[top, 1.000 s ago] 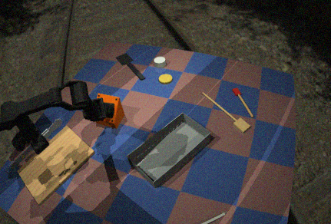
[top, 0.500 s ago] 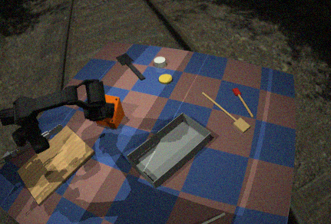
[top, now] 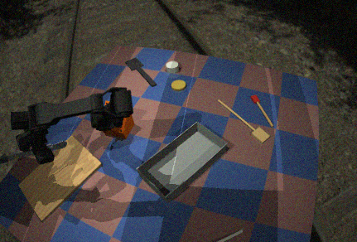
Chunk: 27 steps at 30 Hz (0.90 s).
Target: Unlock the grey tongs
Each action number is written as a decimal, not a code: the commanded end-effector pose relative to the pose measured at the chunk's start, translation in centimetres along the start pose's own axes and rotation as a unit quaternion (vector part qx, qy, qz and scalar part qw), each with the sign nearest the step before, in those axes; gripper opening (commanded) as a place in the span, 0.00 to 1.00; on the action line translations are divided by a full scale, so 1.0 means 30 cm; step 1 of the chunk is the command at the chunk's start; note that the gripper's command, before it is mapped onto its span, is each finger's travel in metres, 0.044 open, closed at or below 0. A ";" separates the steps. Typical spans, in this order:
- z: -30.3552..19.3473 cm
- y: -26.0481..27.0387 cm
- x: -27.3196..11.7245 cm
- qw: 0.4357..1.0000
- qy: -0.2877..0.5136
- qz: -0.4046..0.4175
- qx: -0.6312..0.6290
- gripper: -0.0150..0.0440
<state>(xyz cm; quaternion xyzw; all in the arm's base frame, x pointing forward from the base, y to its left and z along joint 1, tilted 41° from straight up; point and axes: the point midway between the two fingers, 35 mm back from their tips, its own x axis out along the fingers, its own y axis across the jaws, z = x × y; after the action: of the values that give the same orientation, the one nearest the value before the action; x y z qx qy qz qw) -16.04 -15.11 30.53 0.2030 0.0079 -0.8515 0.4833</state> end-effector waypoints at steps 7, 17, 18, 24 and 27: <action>0.000 -0.003 -0.018 0.995 -0.094 -0.006 0.011 0.00; -0.011 0.005 -0.043 0.984 -0.176 0.001 0.012 0.00; -0.013 0.007 -0.046 0.983 -0.184 0.002 0.012 0.00; -0.028 0.017 -0.062 0.973 -0.228 0.010 0.008 0.00; -0.039 0.023 -0.071 0.968 -0.249 0.016 0.004 0.00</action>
<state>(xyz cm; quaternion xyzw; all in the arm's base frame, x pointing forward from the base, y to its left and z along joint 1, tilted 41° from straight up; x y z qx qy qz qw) -14.56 -13.68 30.62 0.0085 -0.1096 -0.8713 0.4783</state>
